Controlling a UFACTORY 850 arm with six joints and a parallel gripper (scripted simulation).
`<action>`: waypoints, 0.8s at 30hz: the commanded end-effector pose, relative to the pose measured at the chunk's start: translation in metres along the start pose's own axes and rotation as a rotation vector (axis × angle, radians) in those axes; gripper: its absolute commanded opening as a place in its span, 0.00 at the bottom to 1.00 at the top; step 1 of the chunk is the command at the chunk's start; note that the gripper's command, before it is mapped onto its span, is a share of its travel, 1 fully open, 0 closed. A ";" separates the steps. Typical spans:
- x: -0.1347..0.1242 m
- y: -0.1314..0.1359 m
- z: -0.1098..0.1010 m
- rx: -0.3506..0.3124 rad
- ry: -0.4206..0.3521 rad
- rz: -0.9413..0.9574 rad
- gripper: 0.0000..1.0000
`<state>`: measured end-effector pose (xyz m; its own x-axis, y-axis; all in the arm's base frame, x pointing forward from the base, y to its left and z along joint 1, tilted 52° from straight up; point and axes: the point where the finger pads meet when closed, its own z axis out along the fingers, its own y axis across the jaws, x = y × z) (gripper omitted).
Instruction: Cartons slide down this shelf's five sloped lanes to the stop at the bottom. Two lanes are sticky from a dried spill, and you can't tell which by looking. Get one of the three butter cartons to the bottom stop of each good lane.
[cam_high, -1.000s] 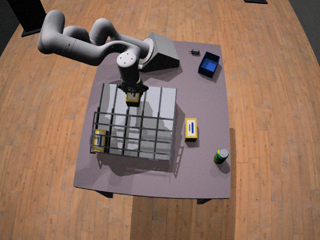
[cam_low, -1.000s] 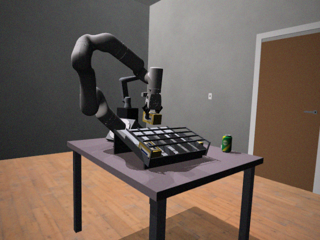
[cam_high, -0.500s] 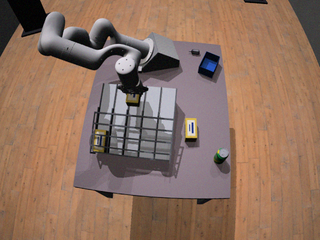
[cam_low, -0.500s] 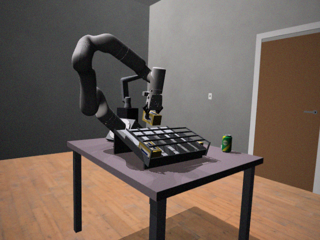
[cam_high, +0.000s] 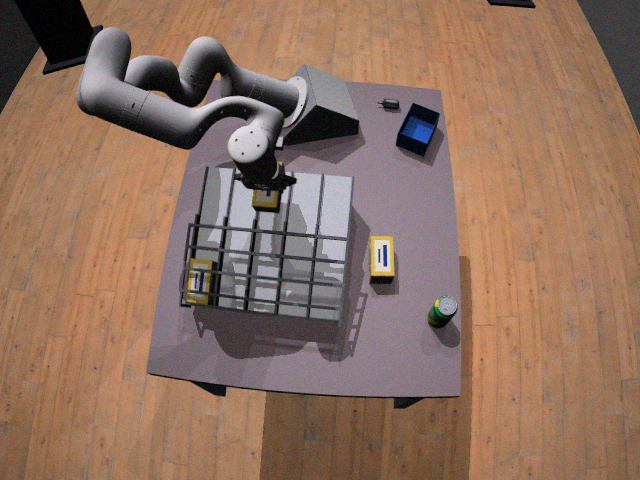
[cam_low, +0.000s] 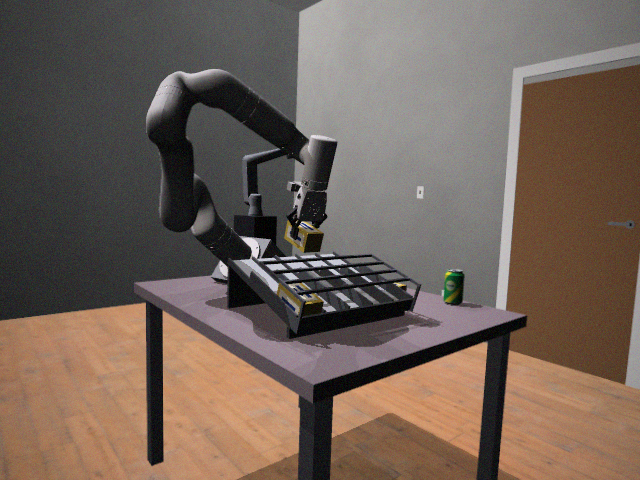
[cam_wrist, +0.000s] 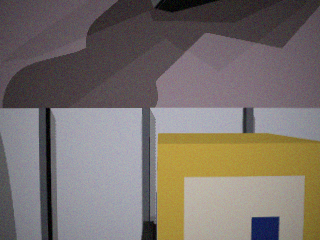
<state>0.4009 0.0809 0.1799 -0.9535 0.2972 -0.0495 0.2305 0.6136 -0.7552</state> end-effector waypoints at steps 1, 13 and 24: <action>0.000 0.000 -0.001 0.000 0.001 0.000 0.00; -0.001 0.000 0.029 0.000 0.001 0.000 0.00; -0.001 0.000 0.029 0.000 0.001 0.000 0.00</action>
<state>0.3954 0.0591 0.1603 -0.9534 0.2979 -0.0479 0.2296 0.6134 -0.7556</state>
